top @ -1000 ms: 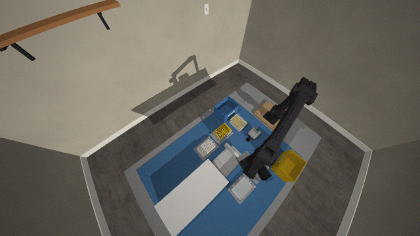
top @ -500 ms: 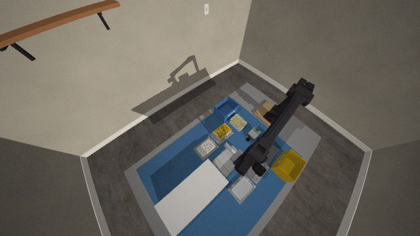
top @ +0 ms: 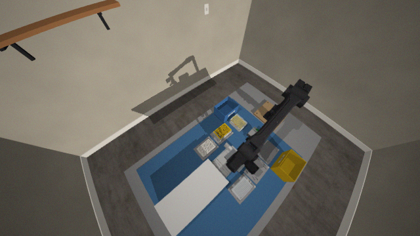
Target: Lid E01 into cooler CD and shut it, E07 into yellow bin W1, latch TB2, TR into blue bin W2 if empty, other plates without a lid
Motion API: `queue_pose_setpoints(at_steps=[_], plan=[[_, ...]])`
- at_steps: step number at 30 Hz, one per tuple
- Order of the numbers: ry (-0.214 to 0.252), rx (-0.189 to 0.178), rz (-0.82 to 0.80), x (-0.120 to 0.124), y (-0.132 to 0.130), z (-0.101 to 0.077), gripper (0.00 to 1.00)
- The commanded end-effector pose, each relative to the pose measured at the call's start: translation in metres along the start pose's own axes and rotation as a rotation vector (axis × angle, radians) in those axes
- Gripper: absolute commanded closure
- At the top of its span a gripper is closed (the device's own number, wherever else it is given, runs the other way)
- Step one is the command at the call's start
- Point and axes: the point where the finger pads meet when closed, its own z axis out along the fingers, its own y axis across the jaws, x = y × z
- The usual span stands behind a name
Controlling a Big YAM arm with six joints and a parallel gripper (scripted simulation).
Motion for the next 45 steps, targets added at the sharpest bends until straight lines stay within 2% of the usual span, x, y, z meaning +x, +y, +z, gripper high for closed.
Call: queue_pose_setpoints(at_steps=[1, 14, 21, 23, 24, 45], plan=[[-0.001, 0.045, -0.031, 0.000, -0.020, -0.022, 1.00], [0.002, 0.045, -0.022, 0.037, -0.038, -0.022, 1.00], [0.002, 0.057, -0.045, 0.024, -0.035, -0.029, 1.00], [0.002, 0.057, -0.045, 0.024, -0.035, -0.029, 1.00], [0.000, 0.050, -0.022, 0.031, -0.033, -0.023, 1.00], [0.000, 0.050, -0.022, 0.032, -0.033, -0.023, 1.00]])
